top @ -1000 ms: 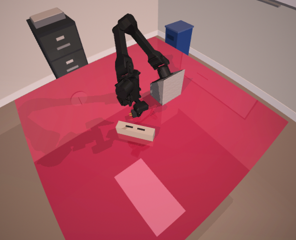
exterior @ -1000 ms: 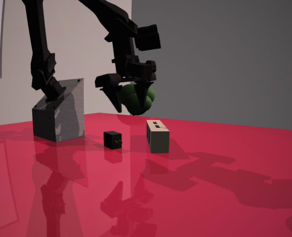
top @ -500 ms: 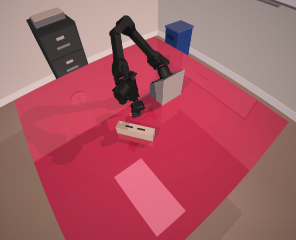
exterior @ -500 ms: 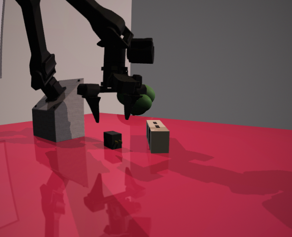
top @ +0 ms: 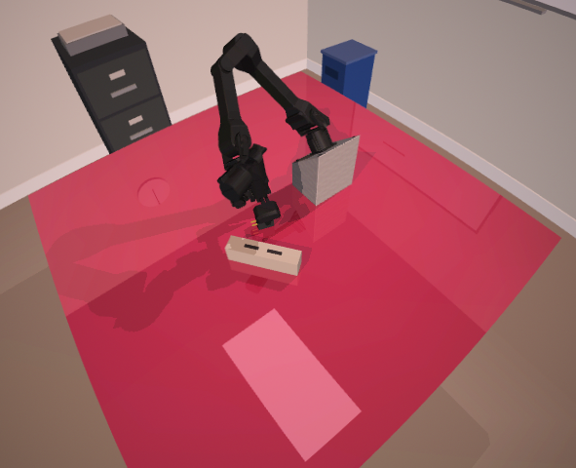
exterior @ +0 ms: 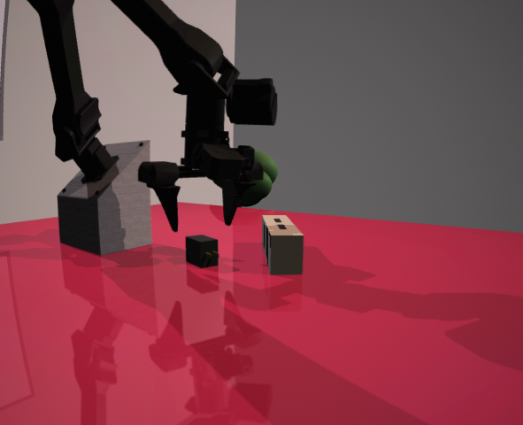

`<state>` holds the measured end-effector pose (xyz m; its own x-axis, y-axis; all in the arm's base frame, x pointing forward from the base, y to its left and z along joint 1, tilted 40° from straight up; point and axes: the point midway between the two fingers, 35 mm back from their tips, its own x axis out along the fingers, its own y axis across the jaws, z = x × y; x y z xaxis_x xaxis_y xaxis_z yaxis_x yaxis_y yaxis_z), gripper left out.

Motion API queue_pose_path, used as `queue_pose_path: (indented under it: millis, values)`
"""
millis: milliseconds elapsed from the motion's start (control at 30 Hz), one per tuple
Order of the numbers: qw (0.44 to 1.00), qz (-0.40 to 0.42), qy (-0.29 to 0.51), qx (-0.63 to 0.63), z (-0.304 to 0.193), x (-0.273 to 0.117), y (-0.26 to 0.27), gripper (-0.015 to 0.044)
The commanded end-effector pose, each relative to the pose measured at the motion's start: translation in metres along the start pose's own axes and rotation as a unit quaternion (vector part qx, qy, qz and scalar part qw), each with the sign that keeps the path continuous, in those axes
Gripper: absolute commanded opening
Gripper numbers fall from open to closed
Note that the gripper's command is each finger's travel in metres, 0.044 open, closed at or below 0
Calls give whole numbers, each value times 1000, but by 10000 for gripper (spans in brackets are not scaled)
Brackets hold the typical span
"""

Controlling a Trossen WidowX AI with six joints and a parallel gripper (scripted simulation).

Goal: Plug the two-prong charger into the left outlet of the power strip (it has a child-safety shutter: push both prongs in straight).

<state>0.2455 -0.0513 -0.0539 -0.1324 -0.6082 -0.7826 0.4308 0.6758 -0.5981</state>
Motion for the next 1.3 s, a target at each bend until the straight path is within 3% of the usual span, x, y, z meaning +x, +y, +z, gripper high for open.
queue_pose_path:
  millis: [0, 1000, 1267]
  values:
    - [1000, -5, 3, -4, -2, 8, -1, 440]
    - [1000, -6, 3, -4, 0, 49, -3, 440]
    - [1000, -3, 1, 0, 3, 46, -2, 230]
